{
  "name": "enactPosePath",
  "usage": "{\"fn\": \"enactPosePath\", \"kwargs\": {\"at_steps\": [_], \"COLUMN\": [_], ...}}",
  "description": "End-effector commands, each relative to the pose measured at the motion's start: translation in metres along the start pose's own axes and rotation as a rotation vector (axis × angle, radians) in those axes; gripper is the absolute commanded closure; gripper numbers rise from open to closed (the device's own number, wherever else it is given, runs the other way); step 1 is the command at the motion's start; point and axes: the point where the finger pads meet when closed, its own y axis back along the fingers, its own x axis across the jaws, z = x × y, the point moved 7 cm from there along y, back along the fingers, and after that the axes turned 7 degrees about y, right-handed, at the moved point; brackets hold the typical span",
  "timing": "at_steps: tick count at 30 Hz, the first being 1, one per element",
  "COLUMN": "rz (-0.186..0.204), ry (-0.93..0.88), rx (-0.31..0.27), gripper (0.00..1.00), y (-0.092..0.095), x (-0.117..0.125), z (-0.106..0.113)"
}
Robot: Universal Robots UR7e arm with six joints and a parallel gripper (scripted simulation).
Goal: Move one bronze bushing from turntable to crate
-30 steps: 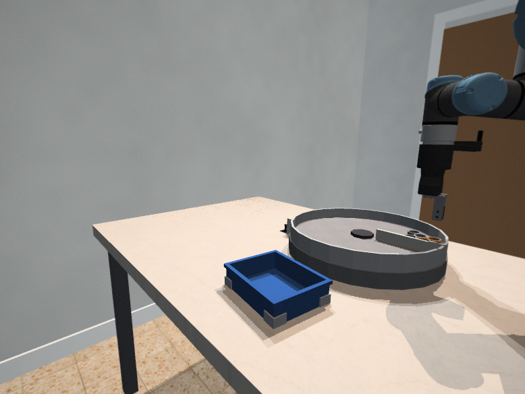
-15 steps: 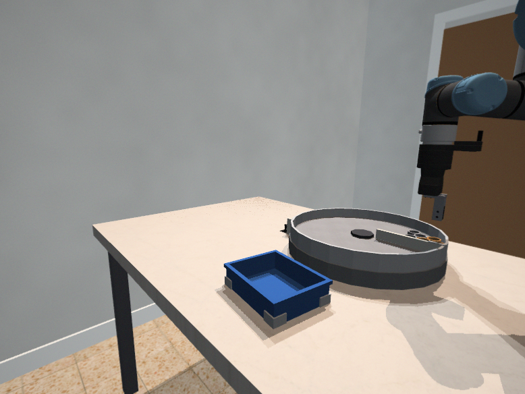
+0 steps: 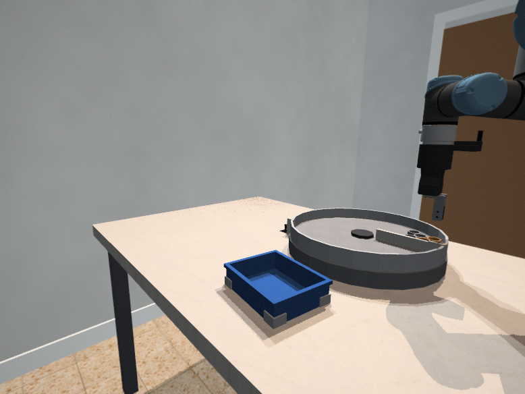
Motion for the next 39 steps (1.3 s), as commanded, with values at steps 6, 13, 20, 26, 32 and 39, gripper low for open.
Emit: {"fn": "enactPosePath", "kwargs": {"at_steps": [6, 13, 20, 26, 32, 39], "rz": [-0.001, -0.001, -0.001, -0.001, -0.001, -0.001], "ry": [0.0, 0.0, 0.001, 0.003, 0.003, 0.005], "rx": [-0.001, -0.001, -0.001, -0.001, -0.001, -0.002], "gripper": [0.6, 0.6, 0.6, 0.6, 0.6, 0.6], "y": [0.0, 0.0, -0.007, -0.019, -0.019, -0.034], "x": [0.0, 0.0, 0.0, 0.0, 0.0, -0.001], "z": [0.0, 0.0, 0.0, 0.0, 0.0, 0.0]}}
